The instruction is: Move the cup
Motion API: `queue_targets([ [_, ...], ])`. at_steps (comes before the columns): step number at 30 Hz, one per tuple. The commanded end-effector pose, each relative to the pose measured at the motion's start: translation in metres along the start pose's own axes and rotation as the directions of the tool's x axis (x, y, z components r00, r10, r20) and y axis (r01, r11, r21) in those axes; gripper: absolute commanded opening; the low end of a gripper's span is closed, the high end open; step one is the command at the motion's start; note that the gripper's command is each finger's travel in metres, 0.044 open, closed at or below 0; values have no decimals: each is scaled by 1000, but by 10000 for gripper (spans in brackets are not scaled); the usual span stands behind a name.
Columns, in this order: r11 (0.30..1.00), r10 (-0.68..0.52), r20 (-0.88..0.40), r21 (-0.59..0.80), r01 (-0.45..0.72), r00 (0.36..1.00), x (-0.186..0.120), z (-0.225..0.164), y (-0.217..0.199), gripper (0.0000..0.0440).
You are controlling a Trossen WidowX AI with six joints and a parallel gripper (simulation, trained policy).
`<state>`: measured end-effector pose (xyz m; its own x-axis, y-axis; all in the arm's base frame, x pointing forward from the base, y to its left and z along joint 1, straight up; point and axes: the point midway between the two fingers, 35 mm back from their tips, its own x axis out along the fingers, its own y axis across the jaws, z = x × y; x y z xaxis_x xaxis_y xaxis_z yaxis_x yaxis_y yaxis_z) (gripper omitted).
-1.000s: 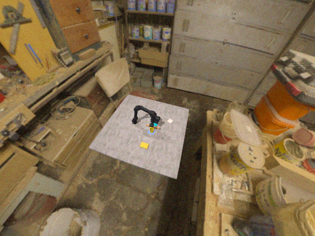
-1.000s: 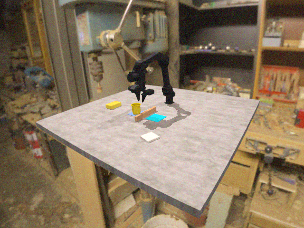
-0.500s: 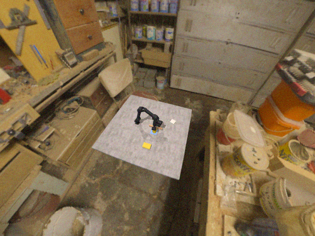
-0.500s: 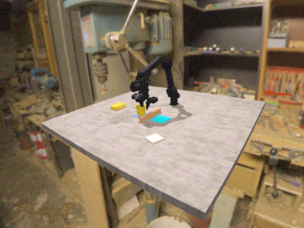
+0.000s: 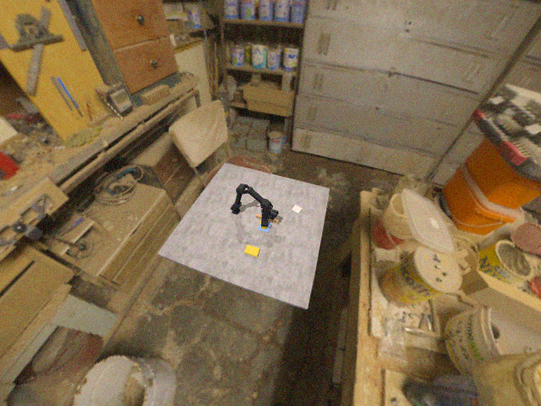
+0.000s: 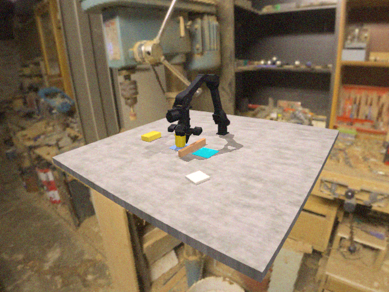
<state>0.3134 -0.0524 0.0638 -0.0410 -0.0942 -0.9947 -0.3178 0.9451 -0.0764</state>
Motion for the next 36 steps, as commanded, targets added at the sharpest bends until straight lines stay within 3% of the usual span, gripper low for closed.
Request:
queue_targets([
  [1, 1000, 0, 9, -28, 0, 1000, -7, 0, -1, 4],
  [21, 995, -2, 87, -102, 11, 996, -59, 16, 16, 14],
  [36, 986, -11, 160, -164, 38, 987, -77, 40, 56, 0],
])
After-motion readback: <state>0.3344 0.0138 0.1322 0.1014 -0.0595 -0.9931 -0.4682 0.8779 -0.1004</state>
